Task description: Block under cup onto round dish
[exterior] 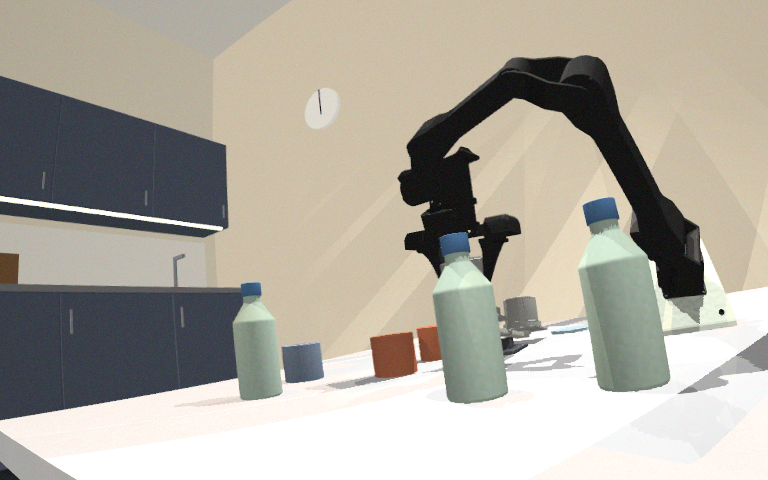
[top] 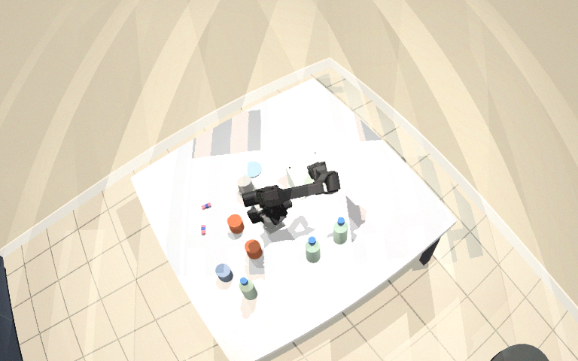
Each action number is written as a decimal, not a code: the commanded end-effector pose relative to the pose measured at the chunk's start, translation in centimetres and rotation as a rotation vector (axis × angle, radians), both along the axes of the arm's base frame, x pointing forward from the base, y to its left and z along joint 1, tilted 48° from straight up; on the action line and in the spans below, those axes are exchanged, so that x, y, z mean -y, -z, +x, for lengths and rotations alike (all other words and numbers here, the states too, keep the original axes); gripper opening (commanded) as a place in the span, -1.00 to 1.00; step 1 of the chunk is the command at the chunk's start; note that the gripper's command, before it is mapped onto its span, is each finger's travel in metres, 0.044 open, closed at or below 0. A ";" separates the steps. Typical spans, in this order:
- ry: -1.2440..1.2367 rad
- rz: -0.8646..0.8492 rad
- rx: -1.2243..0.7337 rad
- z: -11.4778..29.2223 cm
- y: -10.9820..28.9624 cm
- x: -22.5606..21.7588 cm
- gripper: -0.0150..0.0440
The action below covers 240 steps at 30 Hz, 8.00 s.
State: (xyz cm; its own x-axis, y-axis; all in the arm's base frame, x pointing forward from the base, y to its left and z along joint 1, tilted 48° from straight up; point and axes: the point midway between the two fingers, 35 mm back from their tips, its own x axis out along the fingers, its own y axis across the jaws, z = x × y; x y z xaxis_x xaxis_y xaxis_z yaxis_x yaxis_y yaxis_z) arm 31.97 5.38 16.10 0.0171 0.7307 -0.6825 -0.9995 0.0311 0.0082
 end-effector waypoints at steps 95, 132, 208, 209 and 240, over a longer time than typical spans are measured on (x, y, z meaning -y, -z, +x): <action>0.032 0.001 0.009 -1.5 -3.8 1.2 -0.49; -0.084 0.025 -0.005 -11.0 -2.0 -12.3 -0.49; -0.074 0.036 0.013 -10.7 -1.2 -13.7 0.84; -0.074 0.035 0.012 -10.7 -1.3 -13.5 0.93; 0.244 -0.002 -0.193 -7.4 -4.8 -6.3 0.39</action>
